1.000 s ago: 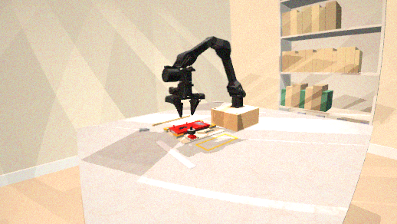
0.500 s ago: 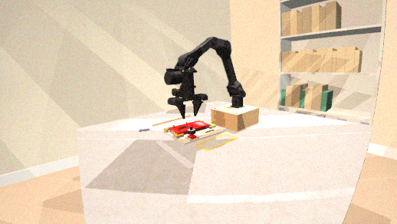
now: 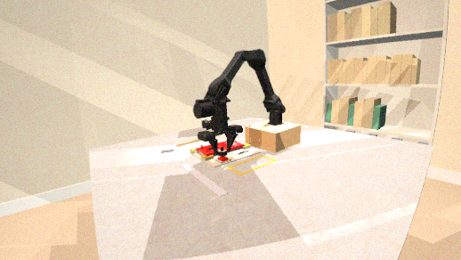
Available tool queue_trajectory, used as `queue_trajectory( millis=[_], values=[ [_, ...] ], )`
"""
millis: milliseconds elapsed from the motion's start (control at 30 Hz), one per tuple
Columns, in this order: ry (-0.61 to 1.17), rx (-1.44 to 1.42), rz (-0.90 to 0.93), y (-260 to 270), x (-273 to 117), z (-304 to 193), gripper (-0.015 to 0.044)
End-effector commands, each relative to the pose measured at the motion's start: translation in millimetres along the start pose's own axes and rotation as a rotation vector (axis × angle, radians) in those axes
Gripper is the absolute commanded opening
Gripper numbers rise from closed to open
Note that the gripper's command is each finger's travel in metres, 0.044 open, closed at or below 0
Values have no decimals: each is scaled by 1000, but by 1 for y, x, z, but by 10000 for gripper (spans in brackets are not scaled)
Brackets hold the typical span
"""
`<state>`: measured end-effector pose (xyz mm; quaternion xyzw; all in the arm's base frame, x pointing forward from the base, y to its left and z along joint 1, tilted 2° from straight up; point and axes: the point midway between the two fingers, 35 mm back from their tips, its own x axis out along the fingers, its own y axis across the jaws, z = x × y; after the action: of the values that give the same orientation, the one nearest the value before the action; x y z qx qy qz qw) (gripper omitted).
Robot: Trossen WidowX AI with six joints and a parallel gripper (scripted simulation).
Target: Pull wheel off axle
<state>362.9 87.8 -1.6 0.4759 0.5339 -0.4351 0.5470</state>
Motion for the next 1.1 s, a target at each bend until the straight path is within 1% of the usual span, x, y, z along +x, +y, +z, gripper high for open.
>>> queue_trajectory(
  millis=[0, 67, 333, 500, 533, 1067],
  values=[
    [0, 0, -2, 0, 0, 0, 247],
    [0, 0, -2, 0, 0, 0, 195],
    [0, 0, -2, 0, 0, 0, 142],
    [0, 0, -2, 0, -1, 0, 10],
    [0, 0, -2, 0, -1, 0, 0],
    [-1, 1, -1, 0, -7, 0, 0]
  ],
)
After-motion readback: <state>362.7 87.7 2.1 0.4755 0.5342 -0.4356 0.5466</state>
